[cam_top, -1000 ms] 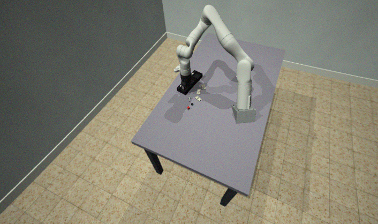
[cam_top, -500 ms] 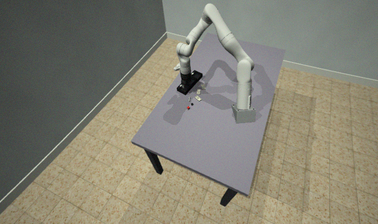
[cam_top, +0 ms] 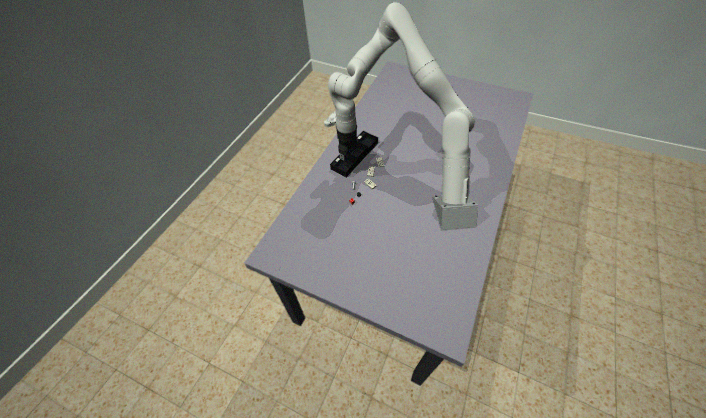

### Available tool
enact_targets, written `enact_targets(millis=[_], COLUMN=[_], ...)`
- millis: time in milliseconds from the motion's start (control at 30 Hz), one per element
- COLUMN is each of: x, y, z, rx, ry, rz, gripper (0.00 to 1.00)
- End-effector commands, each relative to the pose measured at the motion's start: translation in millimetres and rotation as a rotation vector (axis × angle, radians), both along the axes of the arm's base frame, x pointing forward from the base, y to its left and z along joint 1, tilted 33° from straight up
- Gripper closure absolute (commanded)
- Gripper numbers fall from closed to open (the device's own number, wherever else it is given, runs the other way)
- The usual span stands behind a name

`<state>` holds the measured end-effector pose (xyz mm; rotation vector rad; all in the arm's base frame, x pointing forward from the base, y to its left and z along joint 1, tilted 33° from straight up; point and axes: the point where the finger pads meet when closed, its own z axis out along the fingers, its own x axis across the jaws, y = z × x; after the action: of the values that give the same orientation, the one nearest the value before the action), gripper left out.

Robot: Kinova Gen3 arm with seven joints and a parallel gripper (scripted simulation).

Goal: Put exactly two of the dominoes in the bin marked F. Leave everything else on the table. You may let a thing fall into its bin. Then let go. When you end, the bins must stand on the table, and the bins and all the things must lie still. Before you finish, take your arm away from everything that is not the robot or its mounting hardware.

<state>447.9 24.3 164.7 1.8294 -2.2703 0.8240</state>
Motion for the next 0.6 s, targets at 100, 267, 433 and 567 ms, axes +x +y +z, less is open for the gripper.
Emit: enact_targets(millis=[100, 267, 433, 567], x=[-0.1, -4.4, -10.9, -19.5], y=[8.6, 16.5, 28.2, 43.9], z=[16.3, 30.4, 51.5, 79.6], rx=[0.002, 0.002, 0.002, 0.002], ry=[-0.016, -0.016, -0.016, -0.016], rz=[0.004, 0.004, 0.004, 0.004], gripper=[0.69, 0.69, 0.69, 0.69])
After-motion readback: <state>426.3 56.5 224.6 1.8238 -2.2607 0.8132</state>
